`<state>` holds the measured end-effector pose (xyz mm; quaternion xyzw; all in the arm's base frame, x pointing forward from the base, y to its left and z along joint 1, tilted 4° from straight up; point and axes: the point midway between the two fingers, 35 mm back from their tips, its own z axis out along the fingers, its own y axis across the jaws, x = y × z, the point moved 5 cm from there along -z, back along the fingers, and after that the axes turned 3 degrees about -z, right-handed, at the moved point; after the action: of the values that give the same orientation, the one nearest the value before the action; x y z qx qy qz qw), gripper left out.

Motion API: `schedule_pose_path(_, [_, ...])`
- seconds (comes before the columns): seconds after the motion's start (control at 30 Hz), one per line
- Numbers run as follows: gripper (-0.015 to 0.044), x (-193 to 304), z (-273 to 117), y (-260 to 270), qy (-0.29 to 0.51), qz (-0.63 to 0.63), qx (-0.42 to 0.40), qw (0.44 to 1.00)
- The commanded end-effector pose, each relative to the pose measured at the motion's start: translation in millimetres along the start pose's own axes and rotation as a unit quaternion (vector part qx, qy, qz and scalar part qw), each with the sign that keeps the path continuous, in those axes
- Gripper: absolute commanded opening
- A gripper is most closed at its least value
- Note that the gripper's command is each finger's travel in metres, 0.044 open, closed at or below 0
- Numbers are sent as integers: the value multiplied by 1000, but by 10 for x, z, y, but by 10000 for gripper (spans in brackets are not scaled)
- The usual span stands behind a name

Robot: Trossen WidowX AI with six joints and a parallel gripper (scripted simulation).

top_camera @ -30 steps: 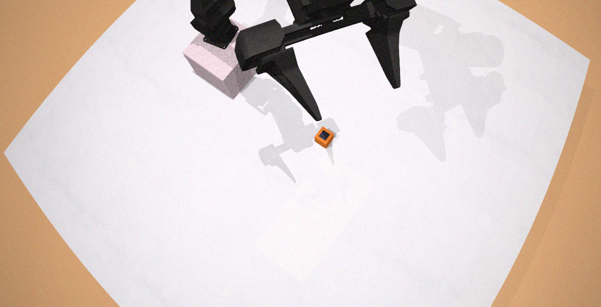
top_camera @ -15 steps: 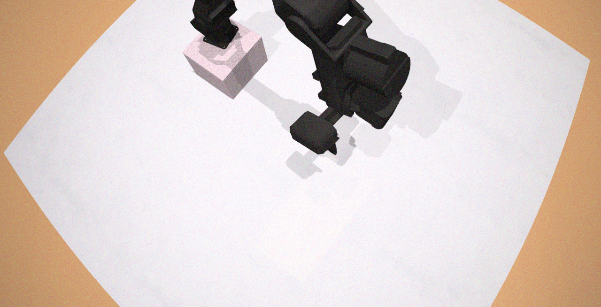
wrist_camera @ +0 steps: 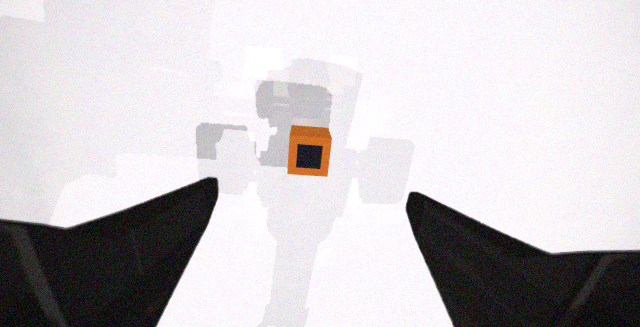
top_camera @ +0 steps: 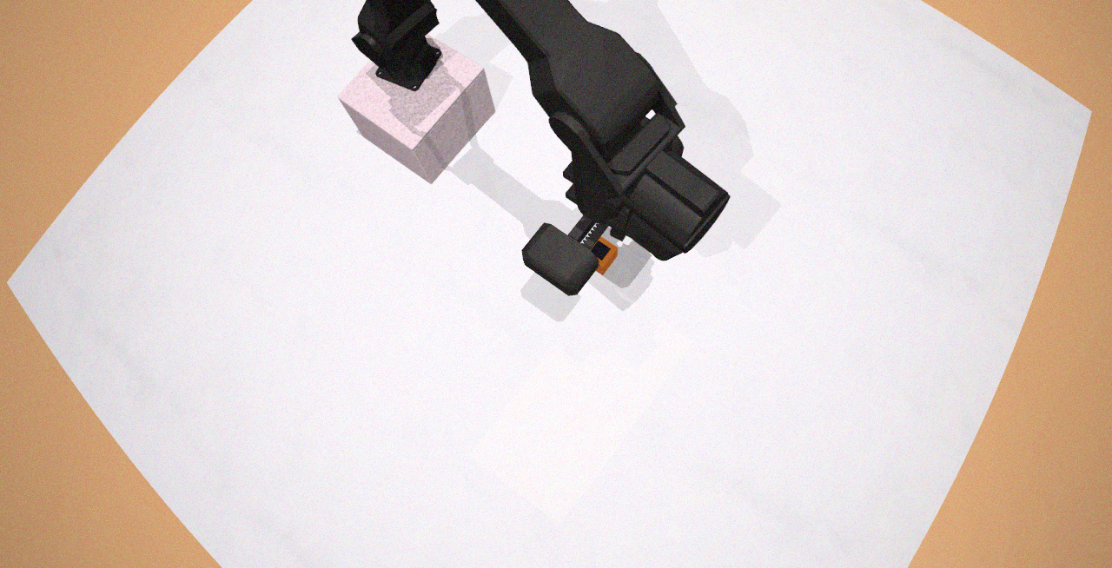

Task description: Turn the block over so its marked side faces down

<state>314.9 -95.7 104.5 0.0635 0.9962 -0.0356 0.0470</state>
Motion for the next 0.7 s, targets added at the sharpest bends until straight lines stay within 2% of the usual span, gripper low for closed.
schedule_pose_path(0.0, [440,56,253,-6,7,-3,-4,1000])
schedule_pose_path(0.37, [440,75,502,1,7,-3,-4,1000])
schedule_pose_path(0.67, [440,74,539,2,7,-3,-4,1000])
